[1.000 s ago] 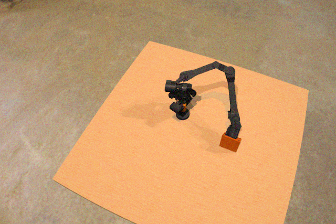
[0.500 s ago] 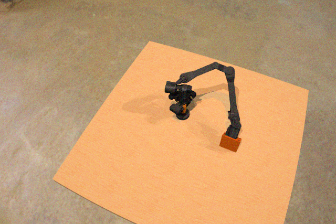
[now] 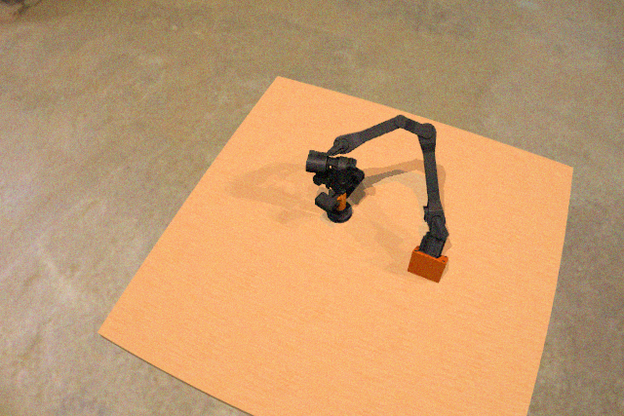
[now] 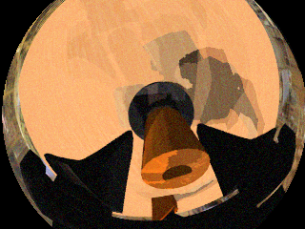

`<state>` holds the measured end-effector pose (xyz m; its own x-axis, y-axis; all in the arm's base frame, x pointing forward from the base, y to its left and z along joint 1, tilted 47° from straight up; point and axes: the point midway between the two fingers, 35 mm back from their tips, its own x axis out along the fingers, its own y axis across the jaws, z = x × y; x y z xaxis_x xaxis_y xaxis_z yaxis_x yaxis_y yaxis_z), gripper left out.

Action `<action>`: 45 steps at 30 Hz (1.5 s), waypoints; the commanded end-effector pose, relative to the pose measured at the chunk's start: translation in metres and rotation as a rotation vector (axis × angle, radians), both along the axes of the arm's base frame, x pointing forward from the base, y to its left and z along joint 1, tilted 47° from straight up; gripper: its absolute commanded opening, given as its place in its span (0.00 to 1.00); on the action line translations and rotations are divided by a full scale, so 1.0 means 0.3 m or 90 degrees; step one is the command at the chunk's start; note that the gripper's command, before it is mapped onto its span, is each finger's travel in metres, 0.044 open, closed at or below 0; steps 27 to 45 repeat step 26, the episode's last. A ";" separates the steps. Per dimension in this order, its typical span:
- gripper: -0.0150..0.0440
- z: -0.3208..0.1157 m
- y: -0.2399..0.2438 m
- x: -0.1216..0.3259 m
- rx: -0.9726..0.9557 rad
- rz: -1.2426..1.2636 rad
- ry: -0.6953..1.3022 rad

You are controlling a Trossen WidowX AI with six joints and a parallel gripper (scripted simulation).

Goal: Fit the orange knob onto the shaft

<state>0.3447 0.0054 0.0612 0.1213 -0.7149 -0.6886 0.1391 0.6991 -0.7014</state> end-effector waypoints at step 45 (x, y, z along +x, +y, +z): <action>1.00 0.216 0.235 -0.030 0.002 0.000 0.001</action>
